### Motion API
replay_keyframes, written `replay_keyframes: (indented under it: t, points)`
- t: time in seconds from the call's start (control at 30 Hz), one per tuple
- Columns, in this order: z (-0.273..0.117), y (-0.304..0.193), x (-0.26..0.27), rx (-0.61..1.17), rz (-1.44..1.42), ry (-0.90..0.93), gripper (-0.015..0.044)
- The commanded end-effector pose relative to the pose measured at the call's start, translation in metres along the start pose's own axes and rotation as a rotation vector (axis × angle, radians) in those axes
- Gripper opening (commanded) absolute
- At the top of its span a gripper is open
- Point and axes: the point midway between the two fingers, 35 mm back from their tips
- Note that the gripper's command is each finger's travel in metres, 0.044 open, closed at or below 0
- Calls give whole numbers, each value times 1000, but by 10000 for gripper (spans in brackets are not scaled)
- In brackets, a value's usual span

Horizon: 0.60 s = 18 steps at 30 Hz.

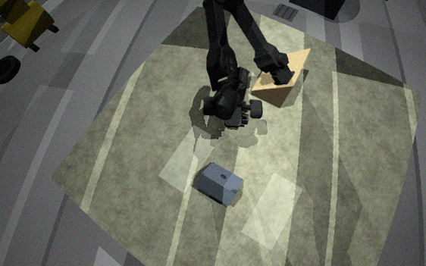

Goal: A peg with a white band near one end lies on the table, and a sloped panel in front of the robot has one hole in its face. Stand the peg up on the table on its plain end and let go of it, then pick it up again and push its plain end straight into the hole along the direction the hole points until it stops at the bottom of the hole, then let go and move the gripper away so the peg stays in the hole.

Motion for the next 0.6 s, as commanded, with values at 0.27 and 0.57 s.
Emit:
replay_keyframes:
  t: [0.27, 0.57]
  points:
    - [6, 10, 10, -52, -55, -5, 0]
    - [9, 18, 16, -95, -89, -16, 0]
Point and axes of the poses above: the point midway between the two fingers, 35 mm back from their tips, its own z axis out along the fingers, its own x axis across the jaws, y = z × x, and after that the axes turned 11 degrees about z, right-handed
